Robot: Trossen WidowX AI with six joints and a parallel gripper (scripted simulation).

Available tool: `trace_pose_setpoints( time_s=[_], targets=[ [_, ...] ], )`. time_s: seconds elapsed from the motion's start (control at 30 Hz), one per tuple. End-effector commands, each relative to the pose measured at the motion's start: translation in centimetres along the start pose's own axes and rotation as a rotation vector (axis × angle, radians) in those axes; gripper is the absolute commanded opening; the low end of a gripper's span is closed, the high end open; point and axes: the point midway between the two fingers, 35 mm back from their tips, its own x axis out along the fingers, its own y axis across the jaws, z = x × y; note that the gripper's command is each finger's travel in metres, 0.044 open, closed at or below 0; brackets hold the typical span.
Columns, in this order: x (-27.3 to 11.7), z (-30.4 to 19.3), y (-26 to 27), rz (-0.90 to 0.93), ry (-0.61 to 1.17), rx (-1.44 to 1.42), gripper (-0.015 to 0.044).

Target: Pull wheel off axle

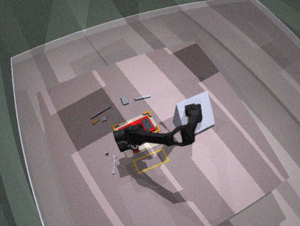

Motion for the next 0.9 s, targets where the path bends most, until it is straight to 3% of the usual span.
trace_pose_setpoints(
  time_s=[0.0, 0.87],
  targets=[
    [-0.38, 0.08, 0.05, 0.004, -0.001, 0.0, 0.0],
    [-1.24, 0.1, 0.05, 0.005, 0.0, 0.001, 0.0]
  ],
)
